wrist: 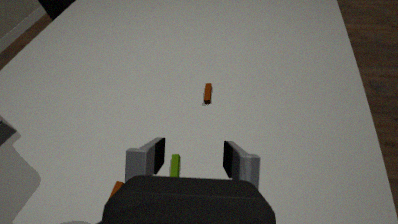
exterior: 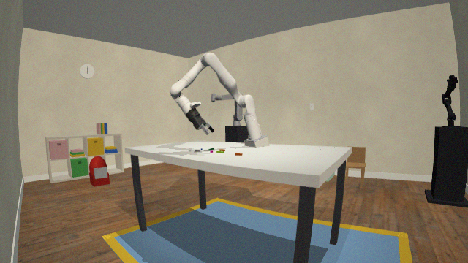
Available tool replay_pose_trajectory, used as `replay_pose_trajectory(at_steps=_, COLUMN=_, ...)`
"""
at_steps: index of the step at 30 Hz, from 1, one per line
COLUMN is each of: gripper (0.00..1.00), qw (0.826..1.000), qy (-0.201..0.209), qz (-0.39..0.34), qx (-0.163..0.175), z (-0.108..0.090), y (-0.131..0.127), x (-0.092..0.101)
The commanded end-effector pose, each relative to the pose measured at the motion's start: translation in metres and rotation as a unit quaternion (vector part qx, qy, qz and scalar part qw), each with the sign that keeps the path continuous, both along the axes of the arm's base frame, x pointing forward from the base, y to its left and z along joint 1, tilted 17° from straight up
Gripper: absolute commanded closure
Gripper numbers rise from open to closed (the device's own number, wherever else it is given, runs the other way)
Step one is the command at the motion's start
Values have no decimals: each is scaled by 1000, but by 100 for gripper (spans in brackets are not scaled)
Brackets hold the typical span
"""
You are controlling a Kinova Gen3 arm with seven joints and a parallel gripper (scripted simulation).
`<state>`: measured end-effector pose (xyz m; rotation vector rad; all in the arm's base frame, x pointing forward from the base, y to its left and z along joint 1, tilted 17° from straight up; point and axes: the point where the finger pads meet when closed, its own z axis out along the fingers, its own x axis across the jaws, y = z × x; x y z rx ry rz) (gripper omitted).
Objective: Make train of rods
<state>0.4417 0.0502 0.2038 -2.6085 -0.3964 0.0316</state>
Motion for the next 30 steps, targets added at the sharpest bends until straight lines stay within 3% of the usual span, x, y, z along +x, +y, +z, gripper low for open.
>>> replay_pose_trajectory(at_steps=1, gripper=0, qw=999, qy=-8, qz=-38, qx=-16, z=-3, y=-9, x=-7)
replay_pose_trajectory(at_steps=3, gripper=0, qw=999, qy=-8, qz=-38, qx=-16, z=-3, y=-9, x=-7)
replay_pose_trajectory(at_steps=10, gripper=0, qw=982, qy=-25, qz=-171, qx=-74, z=-34, y=-54, x=-16)
replay_pose_trajectory(at_steps=18, gripper=0, qw=940, qy=-42, qz=-313, qx=-131, z=-59, y=-112, x=-44)
replay_pose_trajectory(at_steps=20, gripper=0, qw=940, qy=-42, qz=-313, qx=-131, z=-59, y=-112, x=-44)
replay_pose_trajectory(at_steps=30, gripper=0, qw=881, qy=-58, qz=-434, qx=-178, z=-77, y=-164, x=-88)
